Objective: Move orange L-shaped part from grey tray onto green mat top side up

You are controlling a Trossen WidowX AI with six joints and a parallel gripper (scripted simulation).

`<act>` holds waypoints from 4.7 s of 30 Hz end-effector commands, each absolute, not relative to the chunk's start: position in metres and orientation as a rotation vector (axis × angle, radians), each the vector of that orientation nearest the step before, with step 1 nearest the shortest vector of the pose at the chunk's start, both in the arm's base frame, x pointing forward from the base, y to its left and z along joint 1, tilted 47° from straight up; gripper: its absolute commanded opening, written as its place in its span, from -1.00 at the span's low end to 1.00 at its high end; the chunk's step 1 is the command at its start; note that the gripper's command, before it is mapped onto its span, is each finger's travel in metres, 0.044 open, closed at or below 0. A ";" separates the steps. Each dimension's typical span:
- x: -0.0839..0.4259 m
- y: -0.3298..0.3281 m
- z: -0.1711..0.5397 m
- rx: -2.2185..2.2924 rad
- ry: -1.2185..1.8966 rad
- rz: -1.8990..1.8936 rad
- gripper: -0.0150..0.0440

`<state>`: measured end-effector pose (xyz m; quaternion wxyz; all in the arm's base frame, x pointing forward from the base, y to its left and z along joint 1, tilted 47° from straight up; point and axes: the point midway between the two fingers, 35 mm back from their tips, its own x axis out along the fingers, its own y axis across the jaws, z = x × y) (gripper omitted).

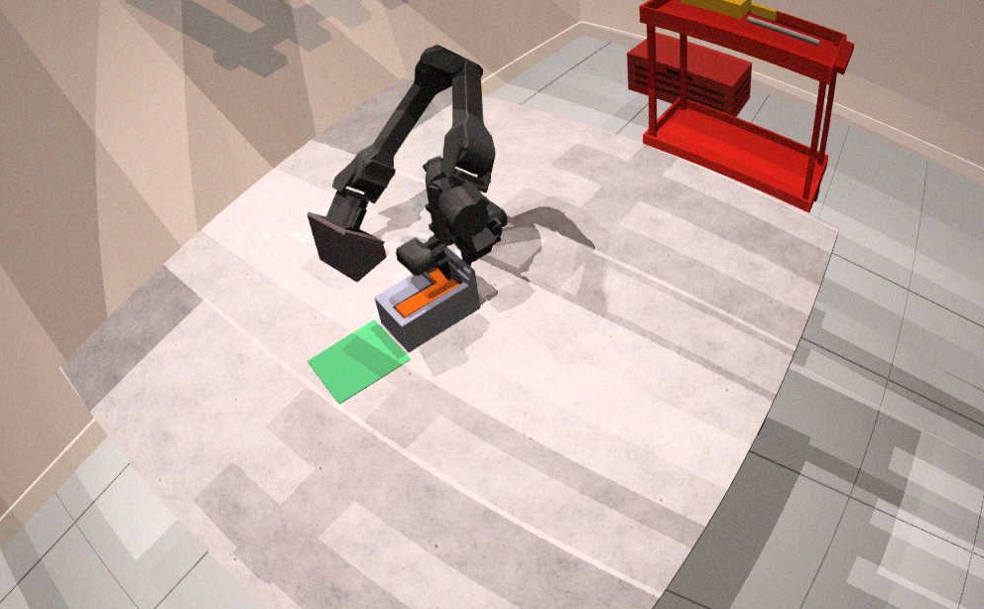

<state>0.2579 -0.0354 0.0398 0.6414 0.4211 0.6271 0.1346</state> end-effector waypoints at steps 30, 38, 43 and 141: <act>0.262 -0.017 0.023 0.965 1.426 0.313 0.12; 0.263 -0.018 0.037 0.970 1.430 0.311 0.12; 0.263 -0.018 0.040 0.971 1.430 0.310 0.12; 0.231 -0.119 0.017 -0.333 0.764 1.175 0.46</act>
